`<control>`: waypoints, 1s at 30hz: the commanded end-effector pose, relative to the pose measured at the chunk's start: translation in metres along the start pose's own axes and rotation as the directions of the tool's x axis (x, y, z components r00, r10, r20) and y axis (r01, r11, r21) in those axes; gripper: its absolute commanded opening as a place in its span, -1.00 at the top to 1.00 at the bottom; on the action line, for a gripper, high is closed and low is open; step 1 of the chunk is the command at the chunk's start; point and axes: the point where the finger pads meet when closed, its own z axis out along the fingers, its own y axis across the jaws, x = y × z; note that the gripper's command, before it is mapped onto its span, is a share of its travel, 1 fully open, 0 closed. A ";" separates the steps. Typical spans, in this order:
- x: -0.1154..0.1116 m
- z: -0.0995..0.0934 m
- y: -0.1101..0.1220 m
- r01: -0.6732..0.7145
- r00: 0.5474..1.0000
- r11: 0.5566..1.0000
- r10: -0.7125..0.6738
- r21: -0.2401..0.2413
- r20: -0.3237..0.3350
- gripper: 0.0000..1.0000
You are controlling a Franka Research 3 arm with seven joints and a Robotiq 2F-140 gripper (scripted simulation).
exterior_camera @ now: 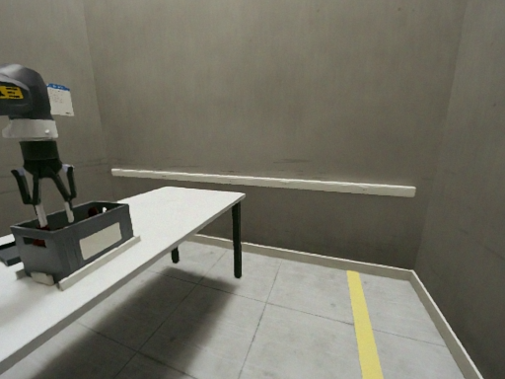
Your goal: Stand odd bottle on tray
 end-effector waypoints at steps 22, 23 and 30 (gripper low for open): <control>0.000 0.025 0.001 -0.003 1.000 1.000 0.003 -0.003 0.001 0.12; 0.000 0.027 0.001 -0.003 1.000 1.000 0.003 -0.003 0.001 0.12; 0.000 0.032 0.001 -0.003 1.000 1.000 0.003 -0.003 0.001 0.12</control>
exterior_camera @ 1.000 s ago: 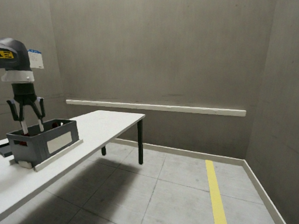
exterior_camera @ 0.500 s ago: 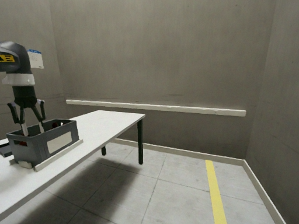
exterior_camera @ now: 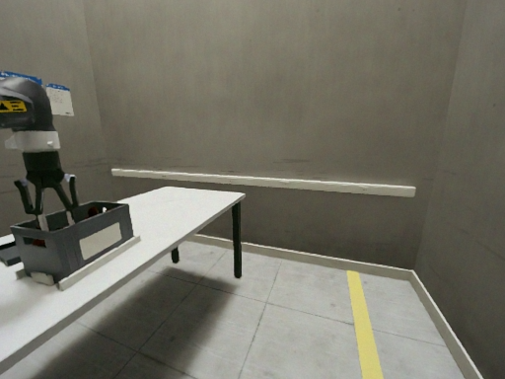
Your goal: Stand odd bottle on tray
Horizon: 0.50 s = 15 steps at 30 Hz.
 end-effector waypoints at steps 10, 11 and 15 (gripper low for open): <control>0.000 0.009 0.002 -0.006 1.000 1.000 0.006 -0.006 0.000 0.12; 0.000 0.009 0.002 -0.006 1.000 1.000 0.006 -0.006 0.000 0.12; 0.000 0.010 0.002 -0.006 1.000 1.000 0.006 -0.006 0.000 0.12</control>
